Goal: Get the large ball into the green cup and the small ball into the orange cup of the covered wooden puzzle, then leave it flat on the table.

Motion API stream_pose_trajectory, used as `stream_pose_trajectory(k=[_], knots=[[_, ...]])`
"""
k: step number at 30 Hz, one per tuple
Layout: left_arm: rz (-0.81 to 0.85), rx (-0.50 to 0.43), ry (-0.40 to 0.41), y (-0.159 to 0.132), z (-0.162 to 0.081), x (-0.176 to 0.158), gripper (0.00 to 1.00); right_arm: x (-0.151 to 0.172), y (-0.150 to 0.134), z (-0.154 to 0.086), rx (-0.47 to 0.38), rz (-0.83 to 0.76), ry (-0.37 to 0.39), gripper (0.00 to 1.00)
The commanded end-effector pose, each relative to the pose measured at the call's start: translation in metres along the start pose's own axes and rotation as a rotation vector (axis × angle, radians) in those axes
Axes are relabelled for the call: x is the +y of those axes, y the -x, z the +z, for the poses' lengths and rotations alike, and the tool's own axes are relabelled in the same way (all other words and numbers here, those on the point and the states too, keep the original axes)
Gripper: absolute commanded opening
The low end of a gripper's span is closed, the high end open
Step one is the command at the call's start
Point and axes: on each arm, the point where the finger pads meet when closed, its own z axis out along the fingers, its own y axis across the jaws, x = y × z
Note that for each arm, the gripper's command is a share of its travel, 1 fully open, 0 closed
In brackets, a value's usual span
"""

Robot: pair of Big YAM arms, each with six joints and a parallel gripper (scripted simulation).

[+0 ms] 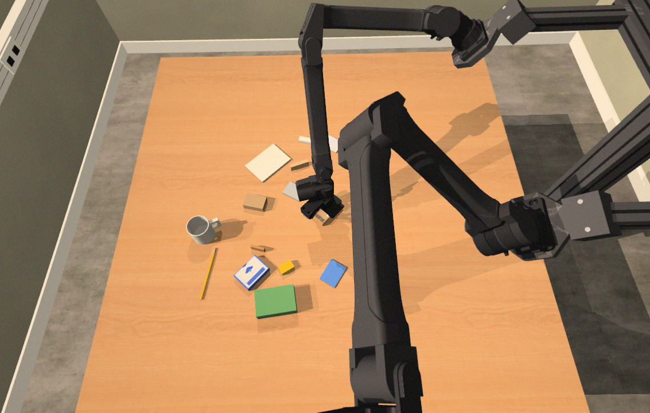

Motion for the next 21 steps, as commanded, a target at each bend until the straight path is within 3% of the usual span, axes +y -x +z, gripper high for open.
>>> stream_pose_trajectory(k=[1, 21], knots=[[-0.007, -0.013, 0.023, 0.001, -0.003, 0.011, 1.0, -0.009, 0.003, 0.003, -0.01, 0.002, -0.011, 0.86], [-0.007, -0.013, 0.023, 0.001, -0.003, 0.011, 1.0, 0.001, 0.014, -0.038, -0.024, 0.0, 0.002, 0.86]])
